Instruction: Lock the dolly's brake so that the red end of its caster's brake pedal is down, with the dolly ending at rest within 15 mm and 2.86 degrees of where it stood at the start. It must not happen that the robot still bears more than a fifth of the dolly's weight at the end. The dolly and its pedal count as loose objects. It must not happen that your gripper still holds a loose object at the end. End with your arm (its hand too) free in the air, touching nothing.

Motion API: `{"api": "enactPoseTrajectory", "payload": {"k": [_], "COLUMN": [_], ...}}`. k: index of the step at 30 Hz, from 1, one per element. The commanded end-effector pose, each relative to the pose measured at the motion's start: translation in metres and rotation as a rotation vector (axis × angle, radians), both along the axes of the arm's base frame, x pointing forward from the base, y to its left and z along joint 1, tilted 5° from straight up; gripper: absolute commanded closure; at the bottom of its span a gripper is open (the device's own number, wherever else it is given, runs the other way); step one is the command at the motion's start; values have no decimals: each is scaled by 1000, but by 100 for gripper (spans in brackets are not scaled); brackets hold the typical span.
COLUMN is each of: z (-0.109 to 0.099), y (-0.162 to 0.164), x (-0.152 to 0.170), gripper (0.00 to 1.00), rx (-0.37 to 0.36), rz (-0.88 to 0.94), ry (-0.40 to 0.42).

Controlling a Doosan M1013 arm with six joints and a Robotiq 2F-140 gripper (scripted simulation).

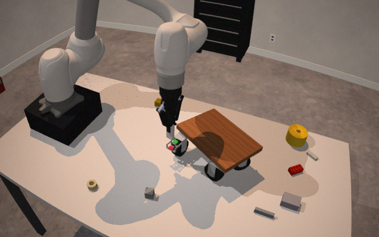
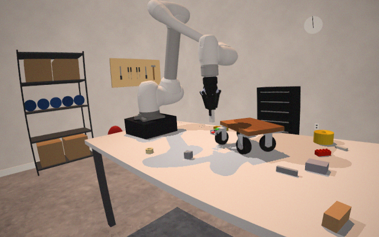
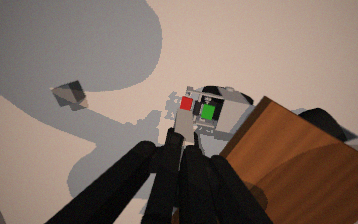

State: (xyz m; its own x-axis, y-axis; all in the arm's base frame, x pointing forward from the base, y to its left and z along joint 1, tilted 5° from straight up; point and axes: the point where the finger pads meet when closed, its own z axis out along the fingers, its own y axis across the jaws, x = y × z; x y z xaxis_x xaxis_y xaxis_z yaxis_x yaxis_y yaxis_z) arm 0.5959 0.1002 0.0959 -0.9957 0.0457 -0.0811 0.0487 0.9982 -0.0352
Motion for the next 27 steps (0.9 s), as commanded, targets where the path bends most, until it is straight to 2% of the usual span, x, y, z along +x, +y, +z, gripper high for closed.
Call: {"api": "enactPoseTrajectory", "payload": {"k": [1, 7, 27], "z": [13, 27, 28], "y": [2, 2, 3], "x": [-1, -2, -3], "gripper": [100, 100, 100], "rx": [1, 1, 1], "rz": [3, 3, 3], "ry": [1, 1, 1]}}
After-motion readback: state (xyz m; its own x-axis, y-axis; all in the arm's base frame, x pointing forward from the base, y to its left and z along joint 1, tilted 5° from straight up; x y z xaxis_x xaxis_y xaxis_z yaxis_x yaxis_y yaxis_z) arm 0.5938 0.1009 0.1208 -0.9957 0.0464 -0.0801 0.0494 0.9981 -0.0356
